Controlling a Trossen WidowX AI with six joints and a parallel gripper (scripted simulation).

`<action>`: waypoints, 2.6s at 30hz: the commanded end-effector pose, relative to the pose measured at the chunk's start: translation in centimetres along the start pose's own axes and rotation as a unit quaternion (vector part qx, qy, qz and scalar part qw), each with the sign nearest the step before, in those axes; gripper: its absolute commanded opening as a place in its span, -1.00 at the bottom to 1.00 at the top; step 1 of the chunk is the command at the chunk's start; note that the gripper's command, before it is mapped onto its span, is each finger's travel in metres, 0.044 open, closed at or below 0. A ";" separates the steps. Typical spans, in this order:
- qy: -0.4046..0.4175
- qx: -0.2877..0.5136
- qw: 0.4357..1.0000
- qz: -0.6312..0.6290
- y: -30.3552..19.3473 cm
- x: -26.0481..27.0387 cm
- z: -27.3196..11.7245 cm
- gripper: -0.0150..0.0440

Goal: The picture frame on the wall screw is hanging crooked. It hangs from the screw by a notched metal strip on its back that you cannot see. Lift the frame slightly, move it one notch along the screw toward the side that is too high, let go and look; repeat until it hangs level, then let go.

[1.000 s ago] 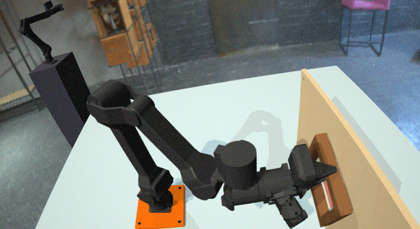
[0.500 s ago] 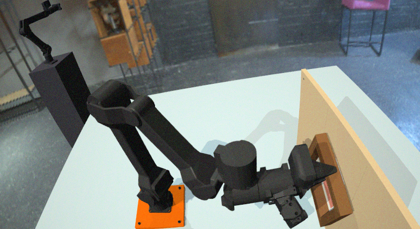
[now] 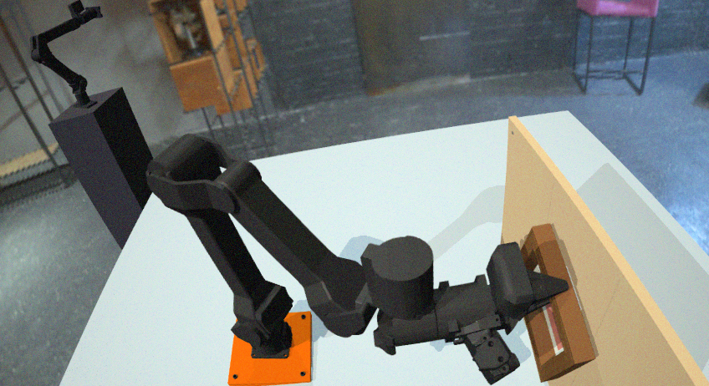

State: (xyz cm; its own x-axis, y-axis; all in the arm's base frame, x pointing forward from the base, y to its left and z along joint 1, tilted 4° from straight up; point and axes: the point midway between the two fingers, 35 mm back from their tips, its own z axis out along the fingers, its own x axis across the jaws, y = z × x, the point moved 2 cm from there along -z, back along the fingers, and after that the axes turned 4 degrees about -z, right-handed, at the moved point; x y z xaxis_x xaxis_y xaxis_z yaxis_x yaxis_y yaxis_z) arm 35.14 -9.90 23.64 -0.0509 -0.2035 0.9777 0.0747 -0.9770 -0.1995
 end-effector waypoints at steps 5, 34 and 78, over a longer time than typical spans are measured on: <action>0.007 0.003 1.000 -0.005 -0.2 0.5 0.0 -0.49; 0.007 0.003 1.000 -0.005 -0.8 0.7 0.0 -0.49; 0.007 0.003 1.000 -0.005 -0.7 0.1 0.0 -0.49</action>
State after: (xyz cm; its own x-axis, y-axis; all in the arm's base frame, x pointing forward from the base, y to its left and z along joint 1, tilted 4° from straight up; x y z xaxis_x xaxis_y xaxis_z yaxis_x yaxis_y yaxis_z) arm 35.08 -9.27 23.80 -0.0580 -0.2003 0.9780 0.0790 -0.9775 -0.1955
